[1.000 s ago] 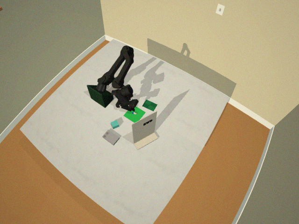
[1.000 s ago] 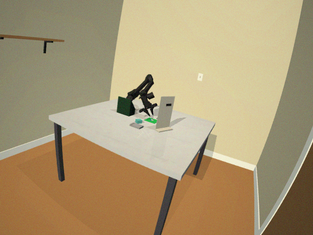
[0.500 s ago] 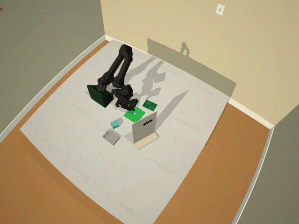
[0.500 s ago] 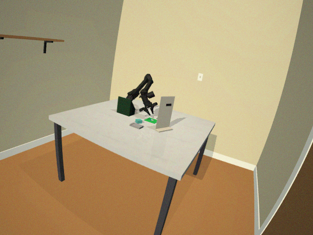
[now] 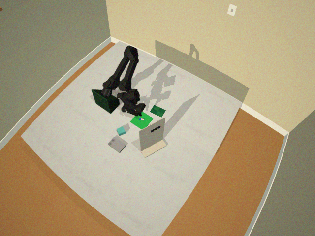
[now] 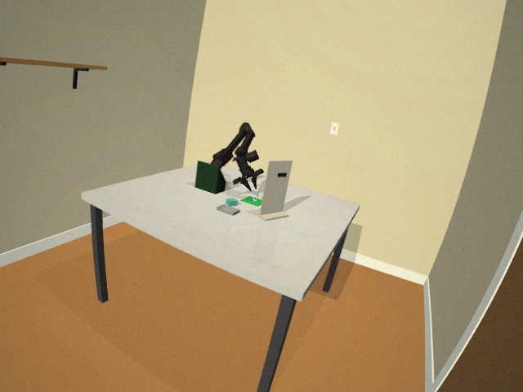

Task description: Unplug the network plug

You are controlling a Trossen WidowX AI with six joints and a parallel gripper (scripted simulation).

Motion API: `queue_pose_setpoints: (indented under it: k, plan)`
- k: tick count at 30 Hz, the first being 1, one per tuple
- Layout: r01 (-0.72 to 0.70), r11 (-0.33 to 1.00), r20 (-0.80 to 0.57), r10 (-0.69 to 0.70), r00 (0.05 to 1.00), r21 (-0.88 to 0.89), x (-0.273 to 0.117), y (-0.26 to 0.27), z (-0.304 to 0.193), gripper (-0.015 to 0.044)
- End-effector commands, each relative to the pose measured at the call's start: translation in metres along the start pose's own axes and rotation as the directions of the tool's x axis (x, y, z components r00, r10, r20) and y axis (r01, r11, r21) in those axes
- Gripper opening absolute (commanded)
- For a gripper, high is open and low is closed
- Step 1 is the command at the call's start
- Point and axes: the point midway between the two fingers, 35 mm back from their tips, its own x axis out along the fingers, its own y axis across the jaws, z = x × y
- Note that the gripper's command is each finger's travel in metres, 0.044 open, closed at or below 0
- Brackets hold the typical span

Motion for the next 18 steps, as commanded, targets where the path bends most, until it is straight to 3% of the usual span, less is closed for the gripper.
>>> queue_pose_setpoints:
  k: [1,18]
  plan:
    - [0.004,1.0,0.004,-0.004,1.0,-0.012,-0.003,-0.005,0.0,0.0156]
    - [0.006,1.0,0.006,-0.006,1.0,-0.011,-0.016,-0.012,0.001,0.0156]
